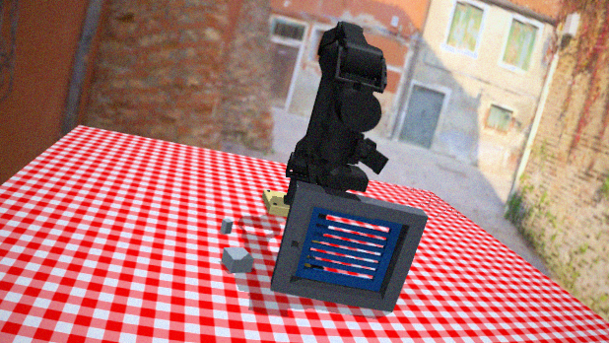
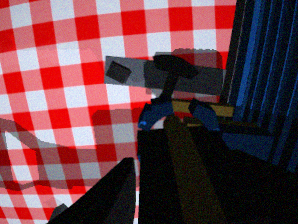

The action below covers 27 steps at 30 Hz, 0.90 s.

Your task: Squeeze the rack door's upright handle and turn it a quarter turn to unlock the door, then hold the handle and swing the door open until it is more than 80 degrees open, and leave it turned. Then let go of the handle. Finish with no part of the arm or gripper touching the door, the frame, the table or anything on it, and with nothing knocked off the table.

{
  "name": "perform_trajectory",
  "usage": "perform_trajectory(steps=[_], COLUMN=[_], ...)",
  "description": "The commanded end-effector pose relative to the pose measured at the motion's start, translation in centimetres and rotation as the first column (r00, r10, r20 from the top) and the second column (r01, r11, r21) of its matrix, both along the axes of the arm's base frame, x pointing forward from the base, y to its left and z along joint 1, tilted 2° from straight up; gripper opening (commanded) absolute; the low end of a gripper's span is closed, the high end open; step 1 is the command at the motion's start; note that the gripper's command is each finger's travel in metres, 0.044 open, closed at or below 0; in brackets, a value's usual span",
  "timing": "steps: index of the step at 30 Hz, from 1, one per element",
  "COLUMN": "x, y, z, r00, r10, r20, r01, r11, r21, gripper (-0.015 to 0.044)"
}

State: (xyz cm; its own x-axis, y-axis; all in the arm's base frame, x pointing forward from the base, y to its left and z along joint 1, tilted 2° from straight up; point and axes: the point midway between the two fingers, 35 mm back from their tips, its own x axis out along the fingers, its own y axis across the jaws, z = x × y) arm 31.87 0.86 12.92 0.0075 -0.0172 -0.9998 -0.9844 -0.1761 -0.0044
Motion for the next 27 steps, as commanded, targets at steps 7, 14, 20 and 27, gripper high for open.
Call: perform_trajectory(steps=[7,14,20,27], x=[0.04,0.04,0.04,0.04], y=[0.08,0.08,0.08,0.08], z=[-0.04,-0.04,-0.04,-0.04], r00=[1.0,1.0,1.0,1.0], r10=[0.004,0.004,0.004,0.004], r20=[0.0,0.0,0.0,0.0], r01=[-0.004,-0.004,-0.004,-0.004], r11=[1.0,1.0,1.0,1.0], r21=[0.005,0.005,0.005,0.005], gripper=[0.0143,0.0096,0.0056,0.0018])
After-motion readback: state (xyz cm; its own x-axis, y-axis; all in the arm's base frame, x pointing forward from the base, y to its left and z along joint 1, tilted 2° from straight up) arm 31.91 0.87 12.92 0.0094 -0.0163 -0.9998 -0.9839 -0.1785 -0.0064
